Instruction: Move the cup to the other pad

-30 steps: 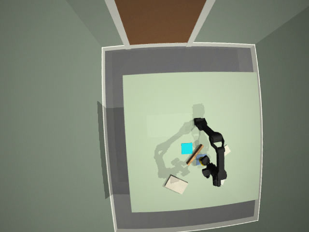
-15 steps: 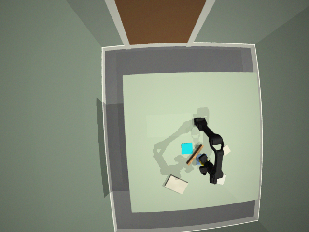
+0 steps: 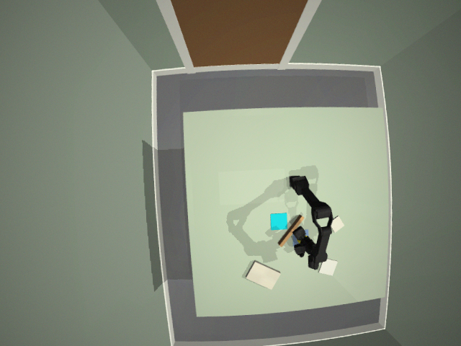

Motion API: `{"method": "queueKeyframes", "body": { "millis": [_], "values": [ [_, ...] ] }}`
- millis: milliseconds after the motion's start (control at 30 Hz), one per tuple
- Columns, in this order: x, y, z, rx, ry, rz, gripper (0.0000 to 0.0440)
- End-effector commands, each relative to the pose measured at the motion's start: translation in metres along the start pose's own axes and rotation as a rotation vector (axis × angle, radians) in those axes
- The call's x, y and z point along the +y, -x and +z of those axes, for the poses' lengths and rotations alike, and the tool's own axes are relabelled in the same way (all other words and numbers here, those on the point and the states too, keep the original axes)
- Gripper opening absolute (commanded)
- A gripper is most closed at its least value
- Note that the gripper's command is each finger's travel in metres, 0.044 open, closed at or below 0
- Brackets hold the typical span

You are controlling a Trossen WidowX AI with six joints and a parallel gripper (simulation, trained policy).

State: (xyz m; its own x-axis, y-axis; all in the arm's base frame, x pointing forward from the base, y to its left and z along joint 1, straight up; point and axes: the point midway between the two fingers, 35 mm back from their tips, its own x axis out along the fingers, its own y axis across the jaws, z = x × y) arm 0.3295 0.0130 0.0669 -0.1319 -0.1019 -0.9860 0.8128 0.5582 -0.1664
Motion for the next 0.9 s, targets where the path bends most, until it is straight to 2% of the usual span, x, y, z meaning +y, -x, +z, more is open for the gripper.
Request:
{"method": "queueKeyframes", "body": {
  "millis": [0, 133, 867],
  "values": [
    [-0.001, -0.005, 0.001, -0.01, 0.028, 0.001, 0.0074],
    [-0.004, -0.005, 0.001, -0.016, 0.05, -0.002, 0.0],
    [-0.042, 0.042, 0.008, -0.018, -0.037, 0.055, 0.0008]
  ]
}}
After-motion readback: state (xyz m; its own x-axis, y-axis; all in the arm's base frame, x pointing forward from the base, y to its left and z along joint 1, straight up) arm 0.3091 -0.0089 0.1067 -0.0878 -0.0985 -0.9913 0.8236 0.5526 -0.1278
